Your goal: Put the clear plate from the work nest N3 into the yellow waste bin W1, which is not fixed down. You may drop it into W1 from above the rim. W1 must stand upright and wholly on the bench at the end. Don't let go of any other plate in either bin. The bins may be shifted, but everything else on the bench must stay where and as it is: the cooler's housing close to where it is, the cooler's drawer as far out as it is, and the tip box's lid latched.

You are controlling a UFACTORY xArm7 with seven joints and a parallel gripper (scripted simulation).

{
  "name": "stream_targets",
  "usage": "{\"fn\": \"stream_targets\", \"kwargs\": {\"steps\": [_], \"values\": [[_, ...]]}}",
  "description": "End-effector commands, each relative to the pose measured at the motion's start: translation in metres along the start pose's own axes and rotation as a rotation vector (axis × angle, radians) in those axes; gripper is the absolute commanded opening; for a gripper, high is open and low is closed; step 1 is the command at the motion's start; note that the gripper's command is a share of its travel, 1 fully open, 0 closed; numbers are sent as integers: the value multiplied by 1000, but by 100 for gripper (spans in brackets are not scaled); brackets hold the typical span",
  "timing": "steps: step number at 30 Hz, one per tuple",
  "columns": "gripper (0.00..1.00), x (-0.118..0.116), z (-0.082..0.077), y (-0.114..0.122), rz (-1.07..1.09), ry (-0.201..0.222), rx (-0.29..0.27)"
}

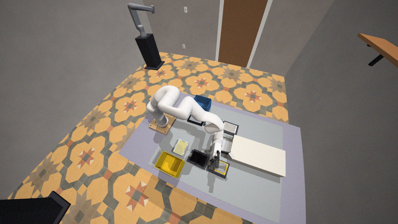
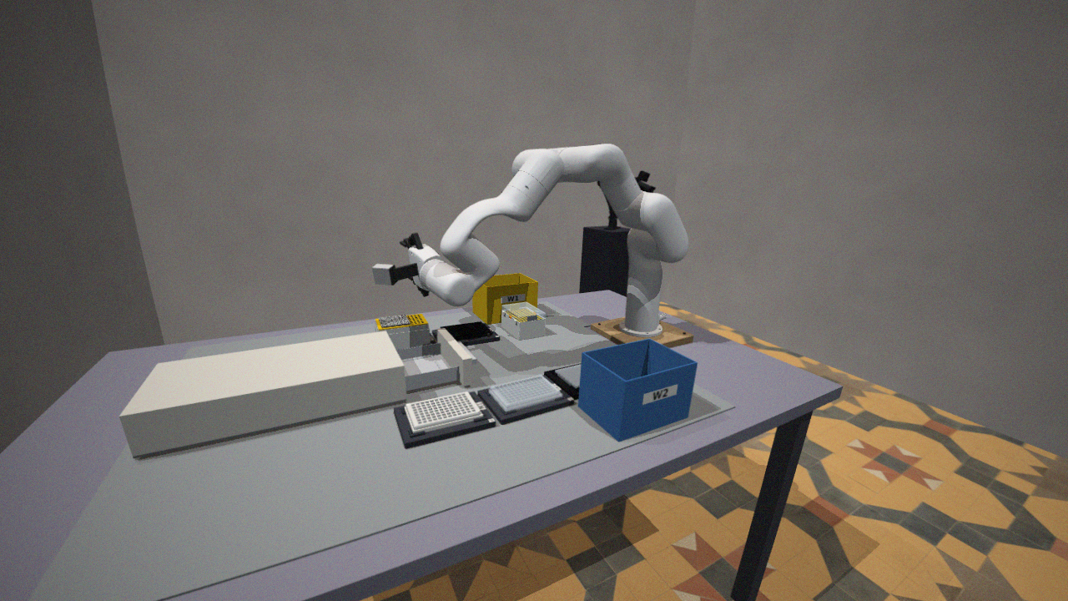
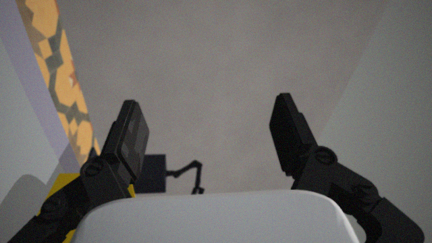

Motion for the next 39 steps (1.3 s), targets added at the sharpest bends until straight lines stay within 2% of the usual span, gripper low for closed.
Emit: {"fn": "stream_targets", "kwargs": {"steps": [1,17,22,23,25,28,30,32,34,35,37,38,39], "values": [[100,2,0,-1,5,2,-1],[100,2,0,-1,5,2,-1],[100,8,-2,21,-5,-120,-92],[100,8,-3,26,-7,-137,-103],[100,8,-3,27,-7,-137,-103],[100,9,-8,40,-11,-210,-147],[100,9,-8,41,-11,-210,-147],[100,10,-12,49,-13,-269,-179],[100,10,-12,49,-13,-269,-179],[100,10,-14,53,-14,-287,-188],[100,10,-19,60,-14,-347,-216],[100,10,-21,64,-14,-365,-224],[100,10,-22,65,-14,-365,-224]]}}
Point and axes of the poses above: the point where the finger pads meet when closed, its own z axis out along the fingers, its own x axis across the jaws, y = z × x, the point moved 3 cm from there along -z, back along the fingers, and after that the axes turned 8 degrees about z, right-handed, at the moved point
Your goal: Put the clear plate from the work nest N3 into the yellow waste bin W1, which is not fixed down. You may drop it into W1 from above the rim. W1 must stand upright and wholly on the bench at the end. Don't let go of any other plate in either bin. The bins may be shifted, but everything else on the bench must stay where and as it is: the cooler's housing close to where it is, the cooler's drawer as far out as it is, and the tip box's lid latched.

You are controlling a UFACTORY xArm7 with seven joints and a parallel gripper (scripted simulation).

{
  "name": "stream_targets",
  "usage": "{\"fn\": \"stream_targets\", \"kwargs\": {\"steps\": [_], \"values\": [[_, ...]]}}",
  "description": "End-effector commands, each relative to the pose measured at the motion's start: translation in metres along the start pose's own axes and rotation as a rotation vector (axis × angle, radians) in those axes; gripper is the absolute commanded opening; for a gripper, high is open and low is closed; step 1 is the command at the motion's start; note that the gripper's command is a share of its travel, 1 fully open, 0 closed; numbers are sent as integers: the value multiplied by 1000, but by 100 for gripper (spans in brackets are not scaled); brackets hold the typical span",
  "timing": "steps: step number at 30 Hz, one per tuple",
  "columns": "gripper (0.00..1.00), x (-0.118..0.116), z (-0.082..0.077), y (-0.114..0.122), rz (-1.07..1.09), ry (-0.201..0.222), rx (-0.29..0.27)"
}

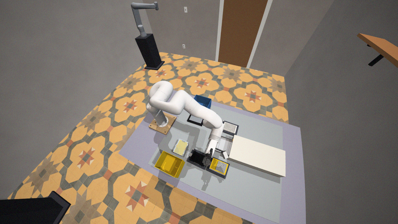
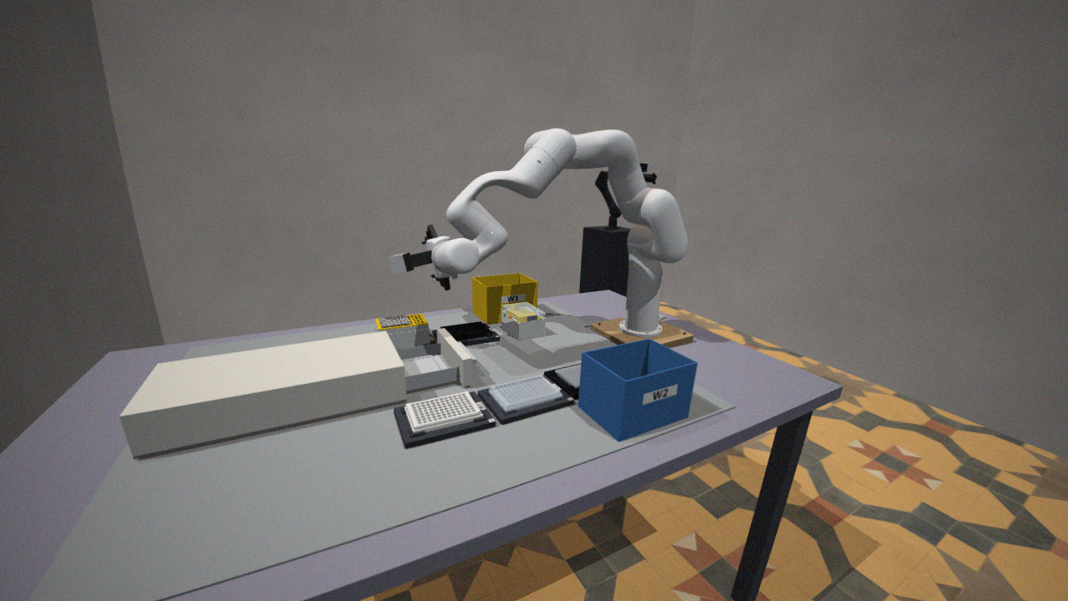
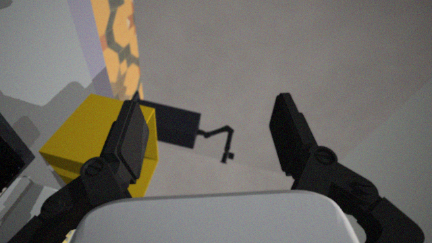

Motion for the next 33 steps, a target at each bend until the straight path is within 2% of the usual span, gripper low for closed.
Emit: {"fn": "stream_targets", "kwargs": {"steps": [1,3,4,6,8,9,12,14,15,16,19,21,24,26,27,29,31,32,33], "values": [[100,2,-5,14,1,-76,-36],[100,1,-9,22,0,-138,-60],[100,0,-11,26,0,-157,-67],[100,0,-11,27,0,-157,-67],[100,-1,-16,34,0,-220,-88],[100,-2,-19,38,0,-239,-94],[100,-3,-19,38,0,-239,-94],[100,-4,-25,45,1,-304,-111],[100,-5,-28,49,2,-323,-116],[100,-5,-29,49,2,-323,-116],[100,-7,-38,59,5,-409,-134],[100,-7,-39,60,5,-409,-134],[100,-9,-50,68,9,-495,-147],[100,-9,-51,69,9,-495,-147],[100,-9,-55,71,12,-528,-151],[100,-9,-55,71,12,-528,-151],[100,-10,-62,77,16,-582,-156],[100,-11,-64,78,16,-582,-156],[100,-11,-68,80,19,-615,-158]]}}
Point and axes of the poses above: the point where the finger pads meet when closed, its own z axis out along the fingers, its own x axis across the jaws, y = z × x, the point moved 3 cm from there along -z, back along the fingers, and after that the axes turned 8 degrees about z, right-handed, at the moved point
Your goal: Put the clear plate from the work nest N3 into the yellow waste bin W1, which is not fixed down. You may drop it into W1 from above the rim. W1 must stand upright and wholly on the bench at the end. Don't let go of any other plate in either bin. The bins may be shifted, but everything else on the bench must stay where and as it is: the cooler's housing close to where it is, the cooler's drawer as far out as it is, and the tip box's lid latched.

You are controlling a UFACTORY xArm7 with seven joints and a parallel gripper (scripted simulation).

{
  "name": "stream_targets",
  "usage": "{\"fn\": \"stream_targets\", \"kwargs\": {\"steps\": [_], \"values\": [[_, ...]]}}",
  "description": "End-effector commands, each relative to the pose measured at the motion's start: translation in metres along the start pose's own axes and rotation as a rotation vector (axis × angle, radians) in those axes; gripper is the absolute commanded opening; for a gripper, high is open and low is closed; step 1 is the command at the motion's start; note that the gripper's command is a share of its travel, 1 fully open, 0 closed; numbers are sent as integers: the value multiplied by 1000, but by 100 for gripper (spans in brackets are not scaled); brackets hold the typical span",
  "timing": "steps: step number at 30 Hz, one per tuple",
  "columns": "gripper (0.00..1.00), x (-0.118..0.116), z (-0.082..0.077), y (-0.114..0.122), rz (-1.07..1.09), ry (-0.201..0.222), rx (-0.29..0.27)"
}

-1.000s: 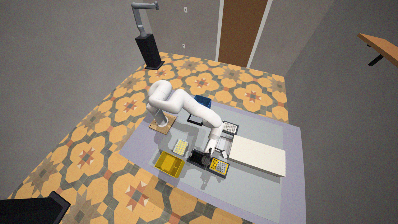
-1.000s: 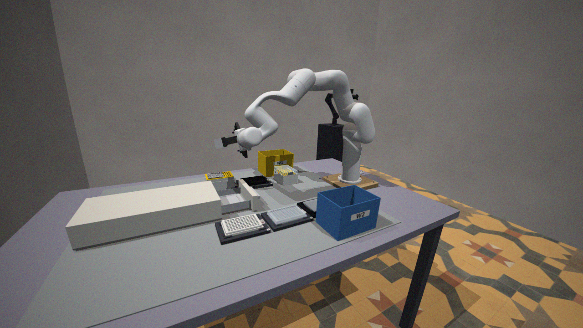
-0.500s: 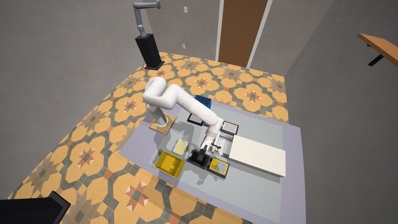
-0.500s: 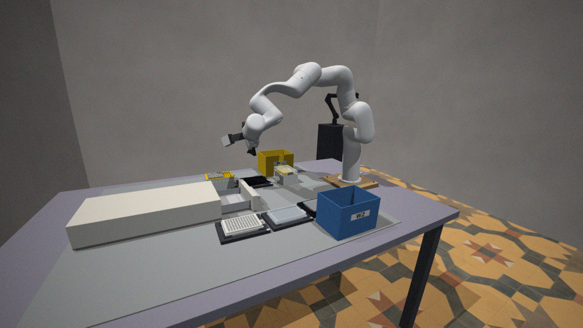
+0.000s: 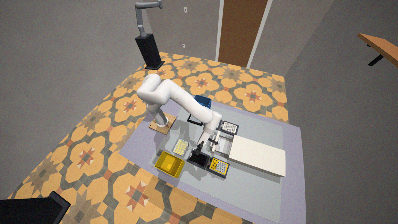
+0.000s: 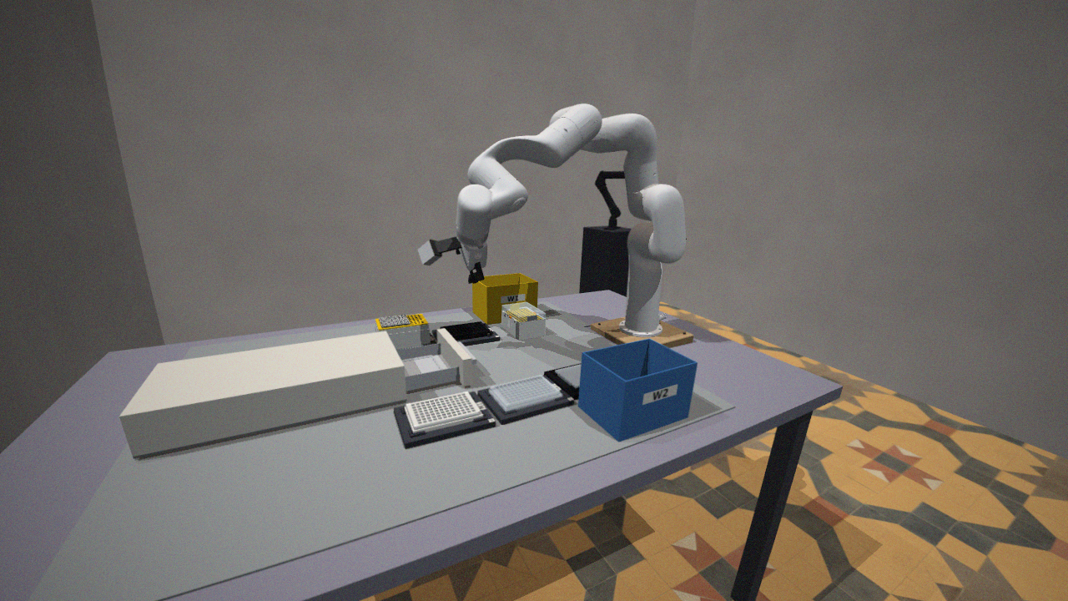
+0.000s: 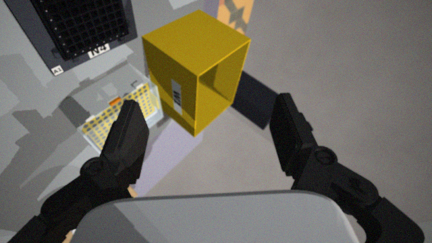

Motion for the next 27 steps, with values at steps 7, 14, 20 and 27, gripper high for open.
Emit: {"fn": "stream_targets", "kwargs": {"steps": [7,14,20,27], "values": [[100,-16,-26,24,7,-227,-5],[100,-23,-38,32,10,-315,-1],[100,-32,-53,41,14,-404,8],[100,-39,-71,51,20,-525,26]]}}
Point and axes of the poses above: the point where the finger pads meet when closed, its own z axis out along the fingers, its own x axis across the jaws, y = z × x, the point moved 3 cm from there along -z, back along the fingers, and after that the axes turned 8 degrees about z, right-handed, at the moved point
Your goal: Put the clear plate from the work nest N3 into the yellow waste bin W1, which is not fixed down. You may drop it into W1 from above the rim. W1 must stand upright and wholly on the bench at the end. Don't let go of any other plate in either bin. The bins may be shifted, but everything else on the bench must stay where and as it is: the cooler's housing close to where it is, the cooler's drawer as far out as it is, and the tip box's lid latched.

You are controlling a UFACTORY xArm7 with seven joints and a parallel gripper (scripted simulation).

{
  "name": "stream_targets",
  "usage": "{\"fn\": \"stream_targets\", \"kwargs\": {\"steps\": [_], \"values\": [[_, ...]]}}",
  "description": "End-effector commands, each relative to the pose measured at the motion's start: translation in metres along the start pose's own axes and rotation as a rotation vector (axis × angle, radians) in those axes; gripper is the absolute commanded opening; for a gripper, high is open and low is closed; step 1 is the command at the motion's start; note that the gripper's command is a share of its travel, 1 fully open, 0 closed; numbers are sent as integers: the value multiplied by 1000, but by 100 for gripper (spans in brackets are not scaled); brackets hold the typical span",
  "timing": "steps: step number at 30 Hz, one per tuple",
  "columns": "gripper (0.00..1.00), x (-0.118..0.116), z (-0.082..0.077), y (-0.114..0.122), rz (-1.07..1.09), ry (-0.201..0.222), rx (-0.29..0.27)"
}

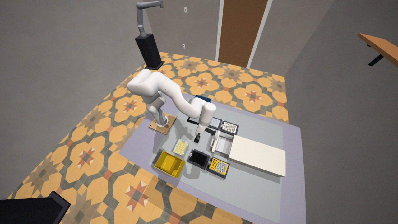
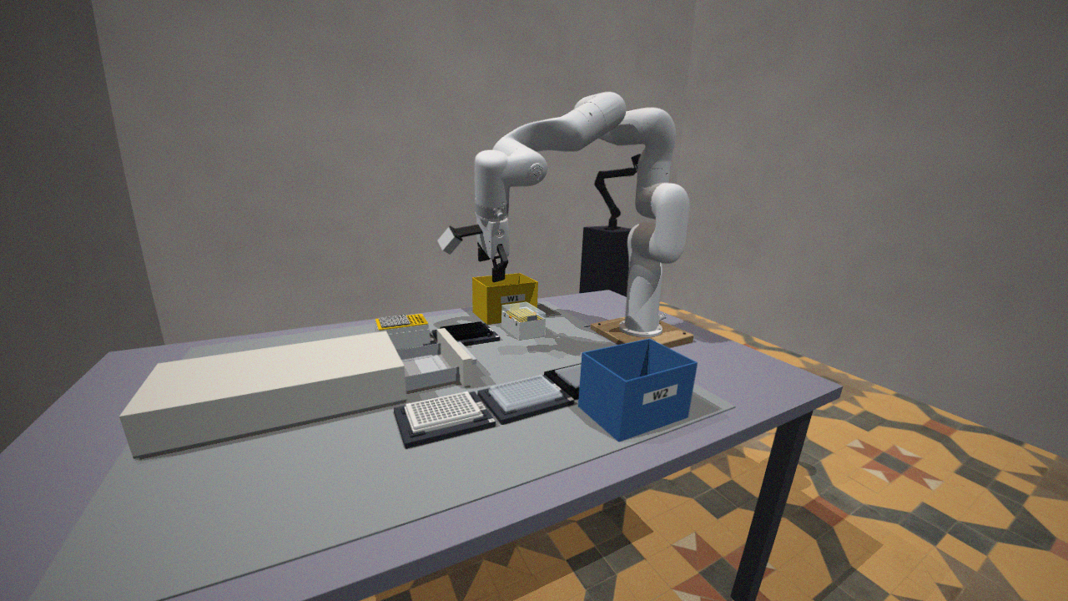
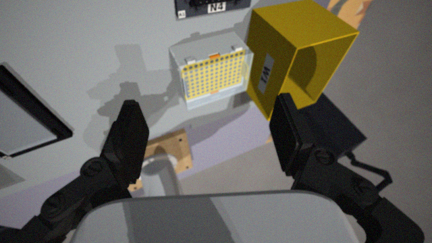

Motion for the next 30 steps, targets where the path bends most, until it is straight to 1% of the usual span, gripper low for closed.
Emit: {"fn": "stream_targets", "kwargs": {"steps": [1,3,4,5,7,8,9,11,13,14,15,17,18,20,21,22,23,30], "values": [[100,-12,-13,8,1,-113,23],[100,-12,-13,8,1,-113,23],[100,-15,-16,10,2,-136,27],[100,-18,-19,11,2,-136,27],[100,-23,-25,14,3,-201,41],[100,-25,-28,16,4,-224,47],[100,-28,-31,17,4,-224,47],[100,-28,-31,17,4,-224,47],[100,-33,-38,21,5,-288,64],[100,-36,-41,22,6,-311,70],[100,-39,-44,23,6,-311,70],[100,-39,-44,23,6,-311,70],[100,-41,-48,25,7,-343,79],[100,-41,-48,25,7,-343,79],[100,-43,-51,26,7,-375,89],[100,-45,-55,28,8,-398,96],[100,-48,-59,29,8,-398,96],[100,-48,-59,29,8,-398,96]]}}
Point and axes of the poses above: the point where the finger pads meet when closed, its own z axis out along the fingers, its own x axis across the jaws, y = z × x, the point moved 3 cm from there along -z, back along the fingers, and after that the axes turned 8 degrees about z, right-handed, at the moved point
